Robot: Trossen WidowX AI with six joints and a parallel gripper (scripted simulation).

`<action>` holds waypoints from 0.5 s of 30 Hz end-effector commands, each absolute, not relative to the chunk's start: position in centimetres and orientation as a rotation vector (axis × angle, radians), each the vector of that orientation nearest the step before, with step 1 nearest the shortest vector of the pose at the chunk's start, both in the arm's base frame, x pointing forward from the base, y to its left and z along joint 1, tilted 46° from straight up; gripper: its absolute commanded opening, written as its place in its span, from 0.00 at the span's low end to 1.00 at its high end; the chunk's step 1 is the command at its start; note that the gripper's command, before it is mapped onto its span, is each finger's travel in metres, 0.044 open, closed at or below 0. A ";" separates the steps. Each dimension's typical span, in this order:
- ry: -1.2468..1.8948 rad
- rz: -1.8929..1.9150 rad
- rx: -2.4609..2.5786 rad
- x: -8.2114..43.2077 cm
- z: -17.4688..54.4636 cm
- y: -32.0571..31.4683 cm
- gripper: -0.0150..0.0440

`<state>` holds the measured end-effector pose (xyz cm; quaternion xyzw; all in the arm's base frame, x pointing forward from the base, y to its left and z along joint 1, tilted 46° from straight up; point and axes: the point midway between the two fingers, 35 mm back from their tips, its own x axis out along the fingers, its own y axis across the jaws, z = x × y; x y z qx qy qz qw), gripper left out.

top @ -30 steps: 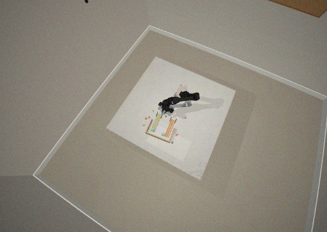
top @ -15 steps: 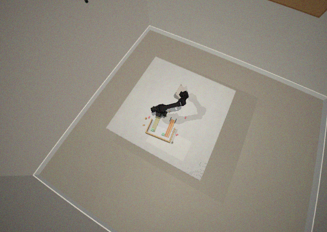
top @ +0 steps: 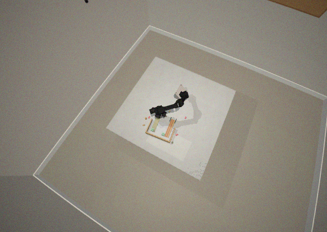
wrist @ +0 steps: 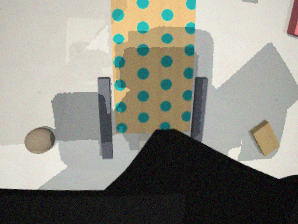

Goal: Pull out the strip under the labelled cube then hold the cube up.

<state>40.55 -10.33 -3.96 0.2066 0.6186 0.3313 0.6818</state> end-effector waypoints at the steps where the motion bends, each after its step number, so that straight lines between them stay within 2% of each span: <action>1: 1.403 0.750 0.468 40.4 -4.9 -9.5 0.25; 15: 1.402 0.750 0.468 40.5 -6.6 -8.0 0.25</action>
